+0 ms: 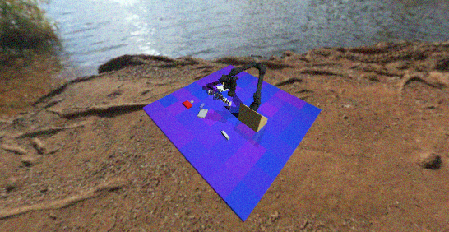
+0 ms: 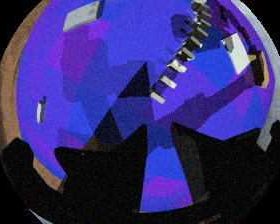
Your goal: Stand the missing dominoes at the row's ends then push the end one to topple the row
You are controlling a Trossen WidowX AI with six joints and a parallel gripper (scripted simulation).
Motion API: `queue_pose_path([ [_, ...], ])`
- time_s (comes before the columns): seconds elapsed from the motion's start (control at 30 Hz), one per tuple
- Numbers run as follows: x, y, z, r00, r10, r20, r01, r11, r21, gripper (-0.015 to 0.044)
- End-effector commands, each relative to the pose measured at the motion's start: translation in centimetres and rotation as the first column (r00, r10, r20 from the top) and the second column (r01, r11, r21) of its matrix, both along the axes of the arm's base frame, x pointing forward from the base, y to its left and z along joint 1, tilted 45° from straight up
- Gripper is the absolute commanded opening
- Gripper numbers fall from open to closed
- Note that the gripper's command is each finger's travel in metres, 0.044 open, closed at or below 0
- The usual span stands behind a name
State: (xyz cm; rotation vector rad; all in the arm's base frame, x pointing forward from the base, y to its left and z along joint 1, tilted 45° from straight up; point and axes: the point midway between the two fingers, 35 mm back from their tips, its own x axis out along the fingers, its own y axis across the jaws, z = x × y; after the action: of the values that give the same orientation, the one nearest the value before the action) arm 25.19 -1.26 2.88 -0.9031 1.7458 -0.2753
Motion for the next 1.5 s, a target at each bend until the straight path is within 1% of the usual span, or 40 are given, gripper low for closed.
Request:
queue_pose_path([
  [0.0,-2.42,-2.07,-2.01,0.704,0.534,-0.467,-0.494,0.842,0.218,0.0000],
  [0.1,-2.82,-2.36,-2.33,0.602,0.605,-0.522,-0.550,0.787,0.279,0.0000],
  [0.13,-2.86,-2.39,-2.36,0.592,0.611,-0.526,-0.554,0.782,0.284,0.0000],
  [1.47,-2.86,-2.39,-2.36,0.592,0.611,-0.526,-0.554,0.782,0.284,0.0000],
])
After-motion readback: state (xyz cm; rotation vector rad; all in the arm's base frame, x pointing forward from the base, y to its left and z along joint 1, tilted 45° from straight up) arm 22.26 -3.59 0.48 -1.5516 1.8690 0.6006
